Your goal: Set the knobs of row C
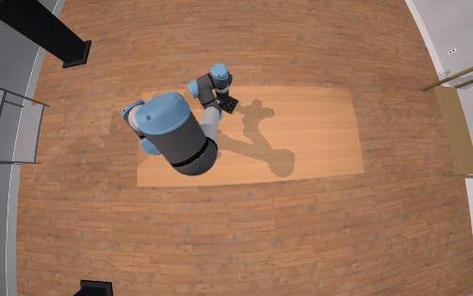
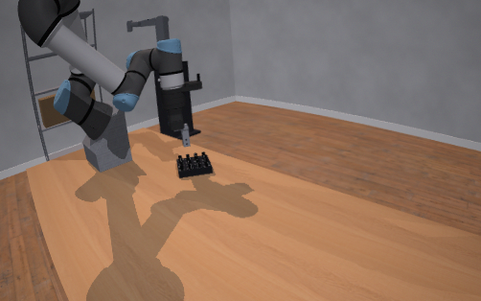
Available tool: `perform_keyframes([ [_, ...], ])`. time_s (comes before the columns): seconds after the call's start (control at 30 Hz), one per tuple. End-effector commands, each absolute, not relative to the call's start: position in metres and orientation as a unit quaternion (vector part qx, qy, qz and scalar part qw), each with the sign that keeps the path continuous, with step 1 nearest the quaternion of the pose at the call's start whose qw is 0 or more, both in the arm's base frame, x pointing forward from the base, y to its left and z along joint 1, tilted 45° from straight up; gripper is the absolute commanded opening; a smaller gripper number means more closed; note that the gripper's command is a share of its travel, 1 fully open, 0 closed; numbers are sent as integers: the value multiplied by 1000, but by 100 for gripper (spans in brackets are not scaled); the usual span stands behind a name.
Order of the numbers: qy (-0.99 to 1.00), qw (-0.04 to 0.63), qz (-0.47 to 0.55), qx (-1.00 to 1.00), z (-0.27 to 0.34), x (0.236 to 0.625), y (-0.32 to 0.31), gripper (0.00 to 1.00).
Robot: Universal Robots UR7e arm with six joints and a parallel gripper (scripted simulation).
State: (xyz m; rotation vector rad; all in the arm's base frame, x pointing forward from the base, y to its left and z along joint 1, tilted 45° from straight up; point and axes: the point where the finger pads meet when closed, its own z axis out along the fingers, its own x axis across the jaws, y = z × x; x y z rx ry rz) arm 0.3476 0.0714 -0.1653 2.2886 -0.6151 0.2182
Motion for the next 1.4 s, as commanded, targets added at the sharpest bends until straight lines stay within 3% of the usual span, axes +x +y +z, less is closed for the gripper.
perform_keyframes([
  [0.0, -242, 373, 84, 892, -170, 345, 66, 46],
  [1.37, -242, 373, 85, 892, -193, 344, 45, 46],
])
